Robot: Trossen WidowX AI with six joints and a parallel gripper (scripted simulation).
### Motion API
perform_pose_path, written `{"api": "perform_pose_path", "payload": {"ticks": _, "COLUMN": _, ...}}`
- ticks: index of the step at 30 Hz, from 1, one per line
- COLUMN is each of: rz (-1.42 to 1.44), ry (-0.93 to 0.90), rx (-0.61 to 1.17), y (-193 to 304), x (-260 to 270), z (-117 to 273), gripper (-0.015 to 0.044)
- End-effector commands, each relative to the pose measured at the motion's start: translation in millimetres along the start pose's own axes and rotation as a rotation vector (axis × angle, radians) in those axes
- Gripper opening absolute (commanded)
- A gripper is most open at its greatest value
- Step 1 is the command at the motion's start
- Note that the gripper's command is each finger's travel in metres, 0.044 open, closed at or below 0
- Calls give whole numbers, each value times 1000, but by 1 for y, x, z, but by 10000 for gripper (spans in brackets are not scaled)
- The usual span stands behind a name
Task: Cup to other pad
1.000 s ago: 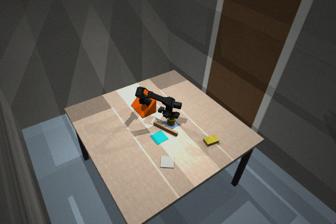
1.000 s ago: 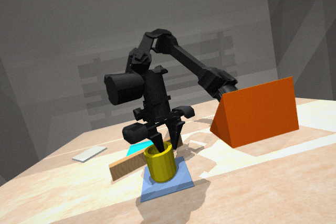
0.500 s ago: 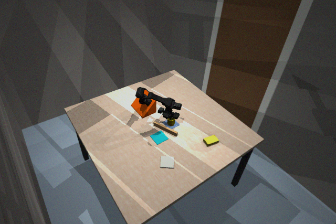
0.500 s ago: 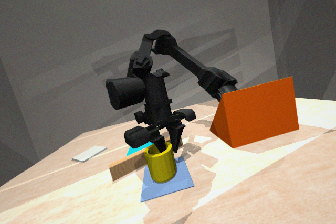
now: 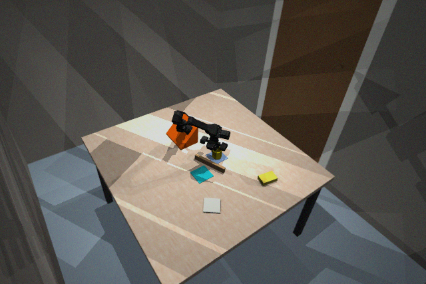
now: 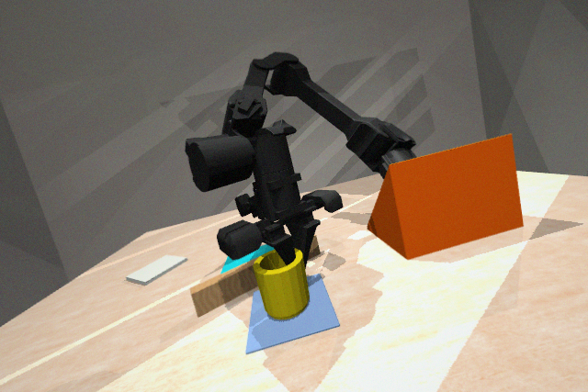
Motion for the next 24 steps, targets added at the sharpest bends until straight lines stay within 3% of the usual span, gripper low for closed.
{"api": "perform_pose_path", "payload": {"ticks": 1, "rz": -1, "ry": 0, "rx": 0, "y": 0, "x": 0, "z": 0, "gripper": 13}}
{"api": "perform_pose_path", "payload": {"ticks": 24, "rz": 7, "ry": 0, "rx": -1, "y": 1, "x": 2, "z": 66, "gripper": 0}}
Point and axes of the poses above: the point midway between the two fingers, 35 mm back from their tips, its own z axis back along the fingers, its own x axis across the jaws, y = z × x, the point moved 8 cm from there along z, back along the fingers, and after that the axes turned 15 degrees about z, right-handed, at the moved point
